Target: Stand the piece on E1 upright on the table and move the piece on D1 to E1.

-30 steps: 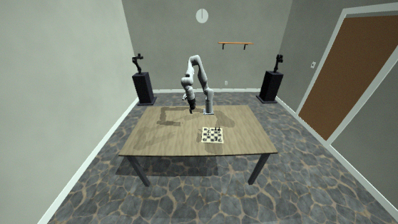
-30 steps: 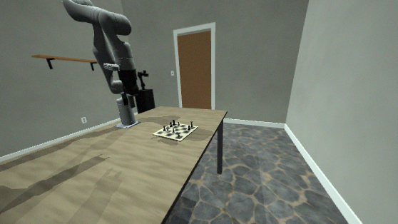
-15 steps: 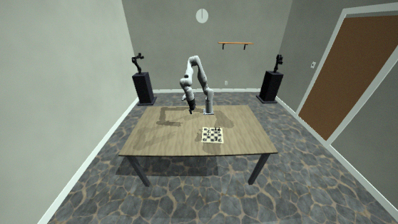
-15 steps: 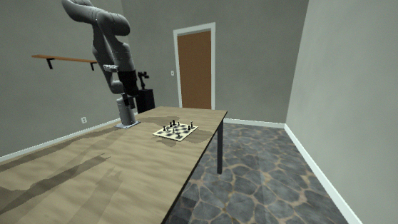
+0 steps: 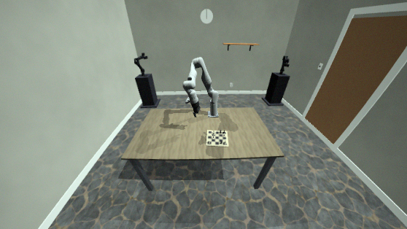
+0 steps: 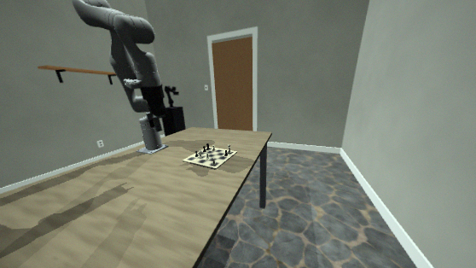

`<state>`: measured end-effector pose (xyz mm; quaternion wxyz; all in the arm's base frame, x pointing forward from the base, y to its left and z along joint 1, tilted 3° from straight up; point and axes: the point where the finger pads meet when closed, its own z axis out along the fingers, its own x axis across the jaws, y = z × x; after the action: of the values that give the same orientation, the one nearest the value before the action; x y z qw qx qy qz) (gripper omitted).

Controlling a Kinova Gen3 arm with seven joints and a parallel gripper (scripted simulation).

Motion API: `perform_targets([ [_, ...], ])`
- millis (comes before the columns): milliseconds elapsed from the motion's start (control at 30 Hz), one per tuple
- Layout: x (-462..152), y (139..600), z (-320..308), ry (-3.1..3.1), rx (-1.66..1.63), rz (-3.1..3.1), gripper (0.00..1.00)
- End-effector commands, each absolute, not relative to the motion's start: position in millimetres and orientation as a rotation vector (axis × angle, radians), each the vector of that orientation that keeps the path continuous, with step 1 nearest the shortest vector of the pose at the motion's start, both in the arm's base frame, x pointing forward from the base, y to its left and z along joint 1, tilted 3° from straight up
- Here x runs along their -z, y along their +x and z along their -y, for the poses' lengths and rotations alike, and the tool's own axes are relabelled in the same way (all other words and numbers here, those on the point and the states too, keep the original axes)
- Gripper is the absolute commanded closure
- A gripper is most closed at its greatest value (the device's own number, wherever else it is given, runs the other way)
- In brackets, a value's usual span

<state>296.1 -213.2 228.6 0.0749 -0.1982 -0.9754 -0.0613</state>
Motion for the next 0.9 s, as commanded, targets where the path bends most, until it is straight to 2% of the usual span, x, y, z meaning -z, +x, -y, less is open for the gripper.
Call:
perform_targets([
  [0, -226.9, 296.4, 212.2, -0.67, 0.206, 2.896, 0.0],
  [867, -219.4, 298.1, 211.1, -0.874, 0.261, 2.81, 0.0],
])
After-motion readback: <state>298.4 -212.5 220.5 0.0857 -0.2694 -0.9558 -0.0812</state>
